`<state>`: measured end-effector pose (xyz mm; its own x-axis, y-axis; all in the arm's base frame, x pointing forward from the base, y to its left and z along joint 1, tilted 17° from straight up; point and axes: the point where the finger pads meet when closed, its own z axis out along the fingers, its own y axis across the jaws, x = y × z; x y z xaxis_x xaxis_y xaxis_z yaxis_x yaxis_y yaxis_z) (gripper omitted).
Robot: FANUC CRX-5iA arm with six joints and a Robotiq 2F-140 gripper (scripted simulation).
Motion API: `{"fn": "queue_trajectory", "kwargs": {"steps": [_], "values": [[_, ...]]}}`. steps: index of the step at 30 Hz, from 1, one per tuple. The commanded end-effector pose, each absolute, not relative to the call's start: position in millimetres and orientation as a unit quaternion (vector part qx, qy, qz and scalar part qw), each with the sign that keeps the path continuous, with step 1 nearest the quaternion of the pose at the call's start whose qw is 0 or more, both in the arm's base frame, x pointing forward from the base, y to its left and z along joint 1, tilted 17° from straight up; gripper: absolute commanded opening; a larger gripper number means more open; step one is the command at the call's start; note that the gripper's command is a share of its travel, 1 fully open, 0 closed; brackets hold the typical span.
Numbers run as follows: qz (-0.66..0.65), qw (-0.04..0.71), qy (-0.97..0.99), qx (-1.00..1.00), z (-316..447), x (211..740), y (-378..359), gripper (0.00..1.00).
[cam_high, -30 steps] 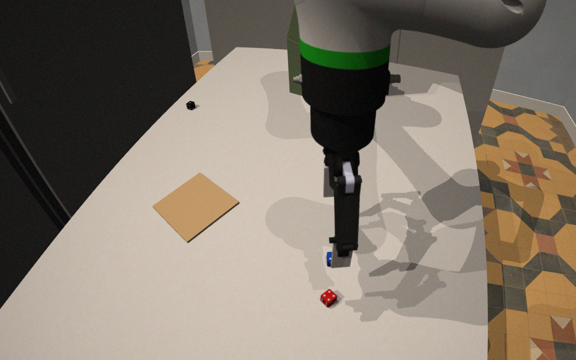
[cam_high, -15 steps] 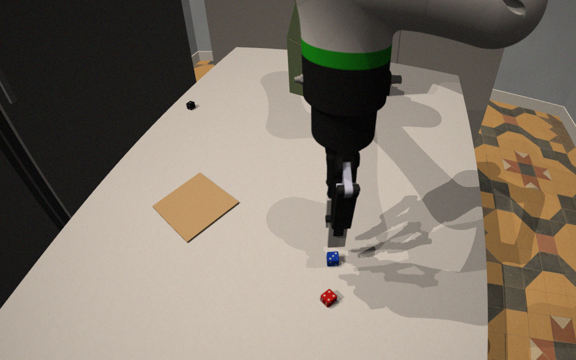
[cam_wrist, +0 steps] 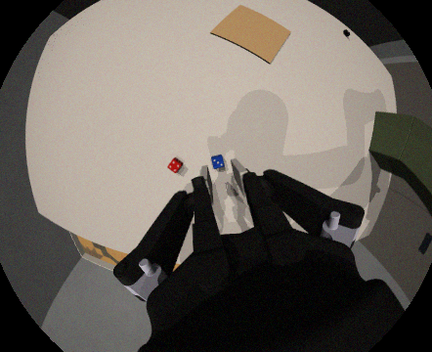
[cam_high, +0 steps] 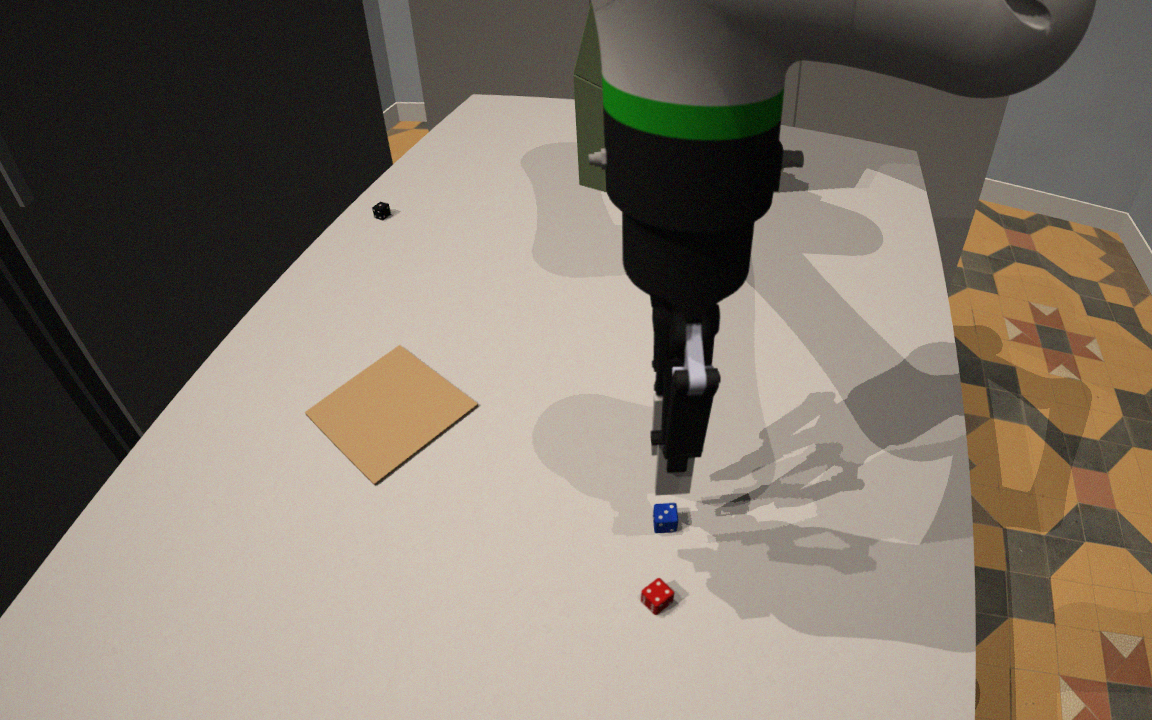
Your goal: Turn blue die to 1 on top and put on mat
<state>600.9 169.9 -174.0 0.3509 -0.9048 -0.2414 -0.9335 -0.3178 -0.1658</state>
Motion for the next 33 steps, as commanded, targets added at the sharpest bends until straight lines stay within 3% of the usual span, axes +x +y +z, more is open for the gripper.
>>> {"fn": "queue_trajectory", "kwargs": {"steps": [1, 33], "values": [[0.052, 0.139, 0.567, -0.810, -173.9, 601.1, 169.8, 0.29], [0.052, 0.138, 0.568, -0.810, -195.8, 602.9, 176.6, 0.29]]}}
